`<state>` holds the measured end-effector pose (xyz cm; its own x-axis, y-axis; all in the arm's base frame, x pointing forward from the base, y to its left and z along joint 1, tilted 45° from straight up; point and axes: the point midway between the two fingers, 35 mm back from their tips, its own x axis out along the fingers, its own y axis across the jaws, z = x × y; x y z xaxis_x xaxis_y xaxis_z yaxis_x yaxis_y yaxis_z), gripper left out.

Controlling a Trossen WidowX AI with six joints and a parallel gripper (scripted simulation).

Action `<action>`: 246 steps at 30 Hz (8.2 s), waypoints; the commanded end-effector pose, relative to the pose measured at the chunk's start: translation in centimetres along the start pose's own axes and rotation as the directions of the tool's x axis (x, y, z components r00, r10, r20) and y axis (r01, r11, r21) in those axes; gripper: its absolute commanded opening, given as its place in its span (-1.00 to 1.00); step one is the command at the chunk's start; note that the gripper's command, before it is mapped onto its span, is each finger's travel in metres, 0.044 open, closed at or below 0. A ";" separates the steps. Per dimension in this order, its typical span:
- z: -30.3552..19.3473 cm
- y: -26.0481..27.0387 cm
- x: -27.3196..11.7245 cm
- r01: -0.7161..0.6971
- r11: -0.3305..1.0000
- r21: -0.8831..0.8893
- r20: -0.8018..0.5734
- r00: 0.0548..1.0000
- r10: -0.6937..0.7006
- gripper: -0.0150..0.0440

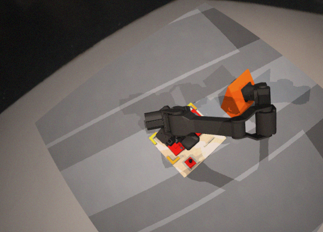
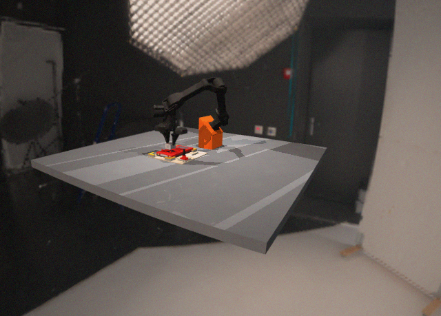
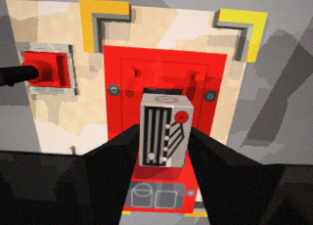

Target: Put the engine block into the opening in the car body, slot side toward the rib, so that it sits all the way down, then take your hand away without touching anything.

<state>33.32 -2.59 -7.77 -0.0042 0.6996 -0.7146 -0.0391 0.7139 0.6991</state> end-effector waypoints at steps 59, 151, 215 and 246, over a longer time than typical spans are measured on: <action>-0.1 0.0 0.5 0.000 1.000 0.012 -0.003 1.000 0.000 0.05; -0.1 0.0 1.1 0.000 1.000 0.012 -0.003 1.000 0.000 0.05; -0.1 0.0 1.5 -0.001 1.000 0.012 -0.003 1.000 0.001 0.05; 0.0 -0.1 1.5 0.003 1.000 0.005 -0.002 1.000 -0.003 0.76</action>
<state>33.30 -1.55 -8.90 -0.0063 0.6977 -0.7163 -0.0332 0.7158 0.6975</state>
